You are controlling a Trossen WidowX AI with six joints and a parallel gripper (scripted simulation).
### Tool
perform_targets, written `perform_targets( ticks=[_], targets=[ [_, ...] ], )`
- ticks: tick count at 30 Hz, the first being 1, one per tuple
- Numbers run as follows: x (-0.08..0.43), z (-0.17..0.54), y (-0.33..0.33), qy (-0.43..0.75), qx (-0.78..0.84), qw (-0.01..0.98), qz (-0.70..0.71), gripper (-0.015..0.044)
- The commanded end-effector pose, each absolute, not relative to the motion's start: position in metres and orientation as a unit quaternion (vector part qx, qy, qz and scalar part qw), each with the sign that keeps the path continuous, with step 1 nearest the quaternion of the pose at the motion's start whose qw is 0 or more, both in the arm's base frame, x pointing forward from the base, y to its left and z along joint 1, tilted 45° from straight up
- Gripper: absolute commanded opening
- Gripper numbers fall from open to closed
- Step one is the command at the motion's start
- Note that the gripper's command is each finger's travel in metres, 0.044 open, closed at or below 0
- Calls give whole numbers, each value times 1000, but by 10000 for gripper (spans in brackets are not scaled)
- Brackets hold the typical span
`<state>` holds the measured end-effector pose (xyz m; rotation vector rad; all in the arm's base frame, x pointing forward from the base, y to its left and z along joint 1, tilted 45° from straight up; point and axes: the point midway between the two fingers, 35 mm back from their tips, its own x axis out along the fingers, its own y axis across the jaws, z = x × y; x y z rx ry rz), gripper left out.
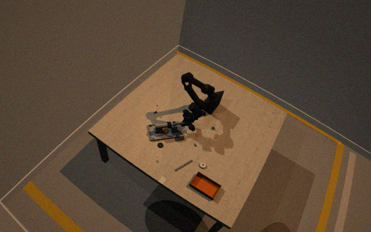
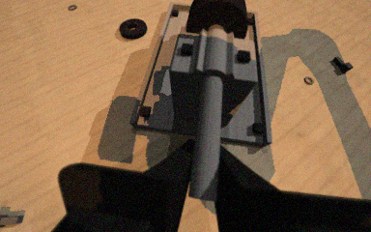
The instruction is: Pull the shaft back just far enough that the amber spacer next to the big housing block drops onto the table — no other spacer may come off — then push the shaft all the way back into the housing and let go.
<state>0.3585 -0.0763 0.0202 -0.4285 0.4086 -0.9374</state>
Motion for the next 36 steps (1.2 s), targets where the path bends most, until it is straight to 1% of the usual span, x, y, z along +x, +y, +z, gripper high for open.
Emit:
perform_targets(
  ticks=[1,36],
  targets=[
    [363,23,-79,188,-198,851,-448,0],
    [360,21,-78,189,-198,851,-448,0]
  ],
)
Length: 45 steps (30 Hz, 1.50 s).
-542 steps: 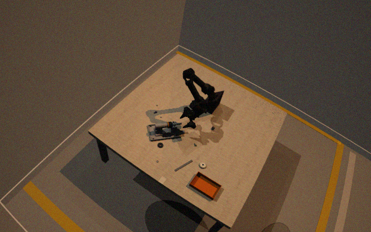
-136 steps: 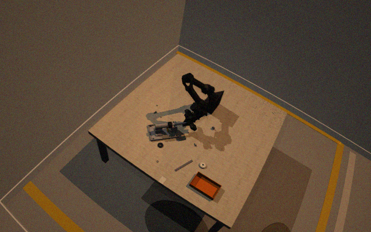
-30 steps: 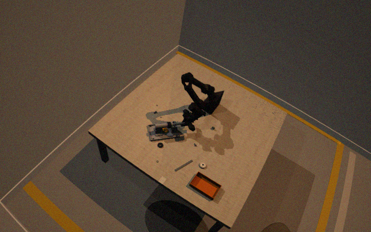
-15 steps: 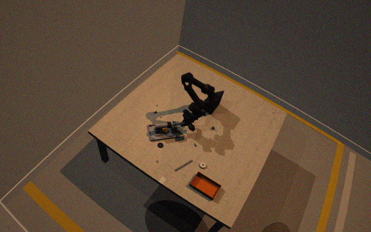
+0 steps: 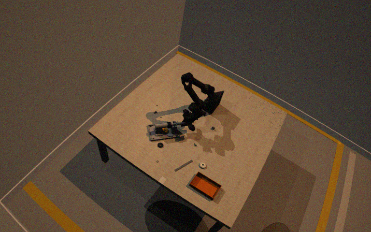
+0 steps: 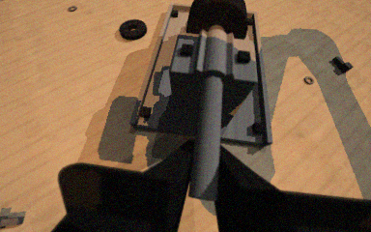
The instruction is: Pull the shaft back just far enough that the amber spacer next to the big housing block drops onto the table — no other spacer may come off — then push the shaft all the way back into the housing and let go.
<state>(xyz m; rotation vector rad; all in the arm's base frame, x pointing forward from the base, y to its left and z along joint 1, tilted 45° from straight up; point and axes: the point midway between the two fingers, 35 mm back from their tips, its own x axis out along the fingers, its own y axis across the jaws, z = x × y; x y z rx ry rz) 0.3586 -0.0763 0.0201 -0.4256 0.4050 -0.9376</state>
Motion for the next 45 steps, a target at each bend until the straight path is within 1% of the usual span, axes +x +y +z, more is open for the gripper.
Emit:
perform_targets(
  ticks=[1,45],
  targets=[
    [360,21,-78,189,-198,851,-448,0],
    [362,23,-79,188,-198,851,-448,0]
  ],
)
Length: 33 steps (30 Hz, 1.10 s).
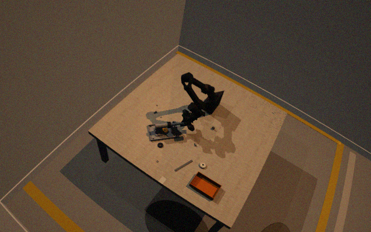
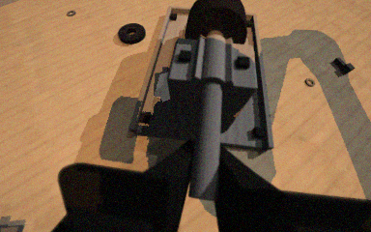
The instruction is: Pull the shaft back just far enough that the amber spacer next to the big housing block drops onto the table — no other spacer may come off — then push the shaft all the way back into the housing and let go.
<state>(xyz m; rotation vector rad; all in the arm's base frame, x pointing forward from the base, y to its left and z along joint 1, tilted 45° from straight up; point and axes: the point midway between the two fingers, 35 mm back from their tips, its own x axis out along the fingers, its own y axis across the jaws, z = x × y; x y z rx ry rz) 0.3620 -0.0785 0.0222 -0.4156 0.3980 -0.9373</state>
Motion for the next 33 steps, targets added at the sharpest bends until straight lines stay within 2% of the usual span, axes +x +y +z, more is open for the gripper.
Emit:
perform_targets(
  ticks=[1,33],
  targets=[
    [362,23,-79,188,-198,851,-448,0],
    [365,25,-81,188,-198,851,-448,0]
  ],
)
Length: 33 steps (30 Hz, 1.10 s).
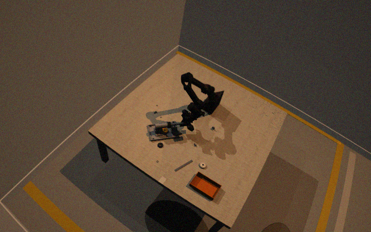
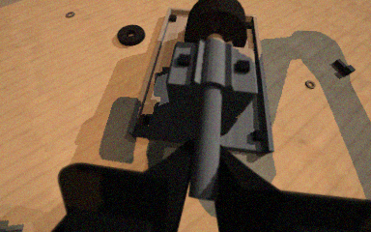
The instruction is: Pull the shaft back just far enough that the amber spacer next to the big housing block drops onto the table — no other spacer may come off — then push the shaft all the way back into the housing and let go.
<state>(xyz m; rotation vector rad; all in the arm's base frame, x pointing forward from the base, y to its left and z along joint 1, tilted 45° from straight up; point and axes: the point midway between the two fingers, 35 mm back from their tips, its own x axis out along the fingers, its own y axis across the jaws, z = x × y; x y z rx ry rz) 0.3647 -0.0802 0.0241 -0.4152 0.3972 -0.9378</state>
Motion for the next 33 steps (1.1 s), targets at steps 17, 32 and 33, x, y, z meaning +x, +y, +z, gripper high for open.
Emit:
perform_targets(
  ticks=[17,32,33],
  targets=[
    [366,26,-82,188,-198,851,-448,0],
    [367,27,-83,188,-198,851,-448,0],
    [368,27,-83,188,-198,851,-448,0]
  ],
)
